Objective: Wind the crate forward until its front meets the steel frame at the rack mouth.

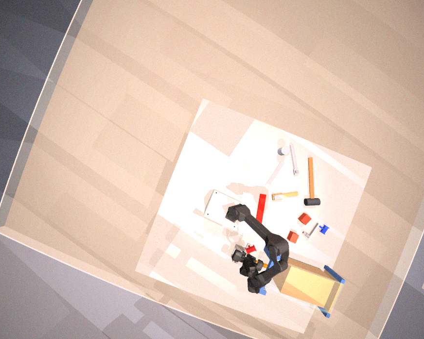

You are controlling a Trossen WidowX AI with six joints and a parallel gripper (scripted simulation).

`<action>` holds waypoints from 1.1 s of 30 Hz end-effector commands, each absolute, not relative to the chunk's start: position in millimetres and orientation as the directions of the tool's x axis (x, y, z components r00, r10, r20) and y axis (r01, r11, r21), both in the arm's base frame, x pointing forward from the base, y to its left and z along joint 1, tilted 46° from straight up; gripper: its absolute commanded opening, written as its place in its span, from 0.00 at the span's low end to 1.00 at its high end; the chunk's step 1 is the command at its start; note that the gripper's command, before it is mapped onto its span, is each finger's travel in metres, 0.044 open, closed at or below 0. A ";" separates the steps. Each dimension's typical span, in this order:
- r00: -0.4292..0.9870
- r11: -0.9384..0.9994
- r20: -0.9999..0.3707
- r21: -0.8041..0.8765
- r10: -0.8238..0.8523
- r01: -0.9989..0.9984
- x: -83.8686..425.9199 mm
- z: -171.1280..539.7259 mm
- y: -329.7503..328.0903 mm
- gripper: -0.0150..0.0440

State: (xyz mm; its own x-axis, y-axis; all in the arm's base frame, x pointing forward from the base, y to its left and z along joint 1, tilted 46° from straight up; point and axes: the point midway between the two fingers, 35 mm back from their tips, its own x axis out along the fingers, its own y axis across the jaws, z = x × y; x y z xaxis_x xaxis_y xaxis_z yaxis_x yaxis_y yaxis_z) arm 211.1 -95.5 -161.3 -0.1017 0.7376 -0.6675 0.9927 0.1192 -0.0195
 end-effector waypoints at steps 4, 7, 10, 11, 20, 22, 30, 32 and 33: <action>-0.100 0.099 -0.667 -0.039 0.738 0.994 211.8 -164.4 -92.7 0.25; -0.100 0.099 -0.667 -0.039 0.738 0.994 211.7 -164.5 -92.6 0.25; -0.100 0.099 -0.667 -0.040 0.738 0.994 211.6 -164.6 -92.5 0.25; -0.100 0.099 -0.667 -0.040 0.738 0.994 211.6 -164.6 -92.5 0.25; -0.098 0.068 -0.666 -0.070 0.740 0.995 213.6 -164.5 -92.5 0.25; -0.098 0.068 -0.666 -0.070 0.740 0.995 213.7 -164.5 -92.6 0.25; -0.102 0.118 -0.668 -0.022 0.737 0.993 210.5 -164.4 -92.8 0.25; -0.102 0.119 -0.668 -0.020 0.737 0.993 210.2 -164.6 -92.5 0.25; -0.102 0.119 -0.668 -0.020 0.737 0.993 210.2 -164.6 -92.5 0.25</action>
